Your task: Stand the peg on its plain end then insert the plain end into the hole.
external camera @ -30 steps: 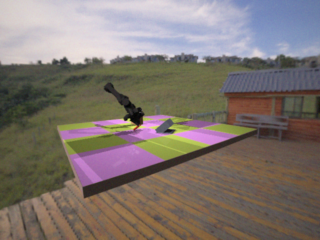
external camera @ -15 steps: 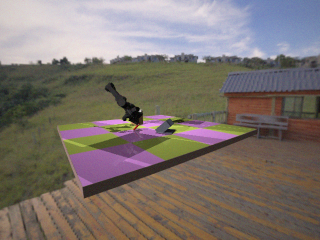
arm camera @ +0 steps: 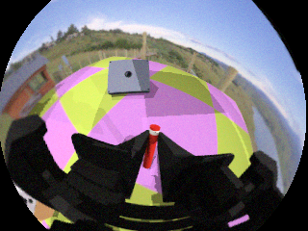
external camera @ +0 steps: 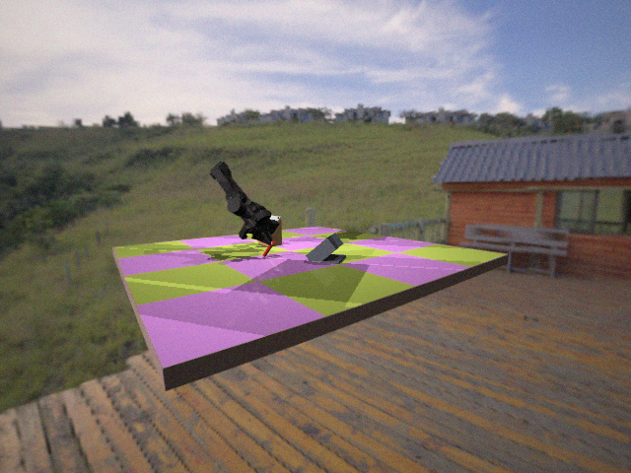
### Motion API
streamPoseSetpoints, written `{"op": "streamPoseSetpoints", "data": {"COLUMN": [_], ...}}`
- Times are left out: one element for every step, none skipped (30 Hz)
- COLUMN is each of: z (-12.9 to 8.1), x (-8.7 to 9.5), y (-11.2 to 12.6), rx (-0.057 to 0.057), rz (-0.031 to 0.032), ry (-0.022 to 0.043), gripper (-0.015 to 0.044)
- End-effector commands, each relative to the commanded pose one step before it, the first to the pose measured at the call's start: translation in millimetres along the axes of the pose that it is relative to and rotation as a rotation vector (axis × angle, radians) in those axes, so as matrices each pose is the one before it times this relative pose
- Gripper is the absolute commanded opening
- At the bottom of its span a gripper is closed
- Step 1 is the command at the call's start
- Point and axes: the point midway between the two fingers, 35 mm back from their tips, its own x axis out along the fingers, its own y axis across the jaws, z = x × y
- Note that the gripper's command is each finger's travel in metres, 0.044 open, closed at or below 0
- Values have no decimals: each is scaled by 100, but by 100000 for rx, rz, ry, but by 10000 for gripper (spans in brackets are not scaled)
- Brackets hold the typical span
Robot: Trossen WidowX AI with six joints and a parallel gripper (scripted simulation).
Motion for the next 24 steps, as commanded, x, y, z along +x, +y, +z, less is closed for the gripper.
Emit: {"op": "streamPoseSetpoints", "data": {"z": [-187,-32,-32,-32,-32,-32,-32,-32,-32,-32,-32,-32,-32,-32,-32,-32,-32,-32,-32,-32,-32,-32,-32,-33], "x": [-298,-60,-60,-60,-60,-60,-60,-60,-60,-60,-60,-60,-60,-60,-60,-60,-60,-60,-60,-60,-60,-60,-60,-60], "y": [217,0,1,1,1,1,1,1,1,1,1,1,1,1,1,1,1,1,1,2,2,2,2,2], "rx": [-561,-12,-12,-12,-13,-13,-13,-13,-13,-13,-13,-13,-13,-13,-13,-13,-13,-13,-12,-12,-12,-12,-12,-12], "rz": [221,0,0,0,0,0,0,1,1,1,1,1,2,2,2,2,2,3,3,3,3,3,4,4], "ry": [-4172,-865,-865,-865,-865,-865,-865,-865,-864,-864,-864,-864,-864,-864,-864,-864,-864,-864,-864,-864,-864,-864,-864,-864], "gripper": [49,49,49,49,49,49,49,49,49,49,49,49,49,49,49,49,49,49,49,49,49,49,49,49]}}
